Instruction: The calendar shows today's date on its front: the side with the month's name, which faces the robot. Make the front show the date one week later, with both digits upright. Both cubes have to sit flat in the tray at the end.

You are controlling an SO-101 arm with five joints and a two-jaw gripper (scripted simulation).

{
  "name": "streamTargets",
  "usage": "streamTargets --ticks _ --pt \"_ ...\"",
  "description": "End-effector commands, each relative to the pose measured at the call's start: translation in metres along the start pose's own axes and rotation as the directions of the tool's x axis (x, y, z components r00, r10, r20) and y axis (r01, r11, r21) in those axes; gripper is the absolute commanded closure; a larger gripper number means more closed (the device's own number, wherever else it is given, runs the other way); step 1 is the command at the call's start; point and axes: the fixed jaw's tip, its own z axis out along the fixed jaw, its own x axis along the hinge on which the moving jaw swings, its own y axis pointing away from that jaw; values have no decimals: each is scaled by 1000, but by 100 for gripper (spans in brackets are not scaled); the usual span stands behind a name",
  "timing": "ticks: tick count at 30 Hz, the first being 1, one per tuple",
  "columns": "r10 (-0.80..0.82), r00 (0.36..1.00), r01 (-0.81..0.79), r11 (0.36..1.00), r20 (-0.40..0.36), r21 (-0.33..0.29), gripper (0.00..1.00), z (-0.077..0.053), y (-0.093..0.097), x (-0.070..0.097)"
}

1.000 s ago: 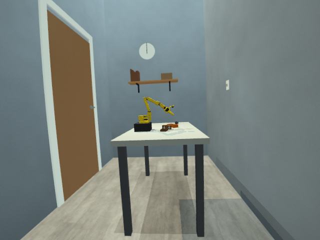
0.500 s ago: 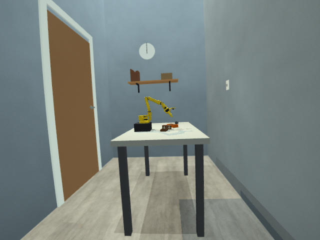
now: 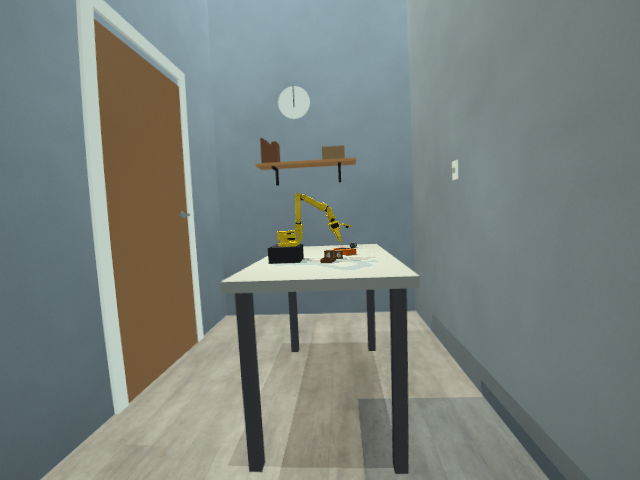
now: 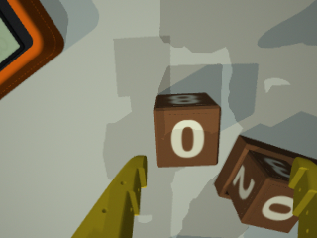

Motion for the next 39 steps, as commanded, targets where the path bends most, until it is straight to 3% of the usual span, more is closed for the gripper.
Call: streamTargets --ticks 1,6,39 --pt "-10 979 10 1000 -203 0 65 16 3 12" --pt "-13 959 14 1000 -282 0 65 23 4 16" --pt "-14 957 15 1000 -289 0 65 23 4 17"
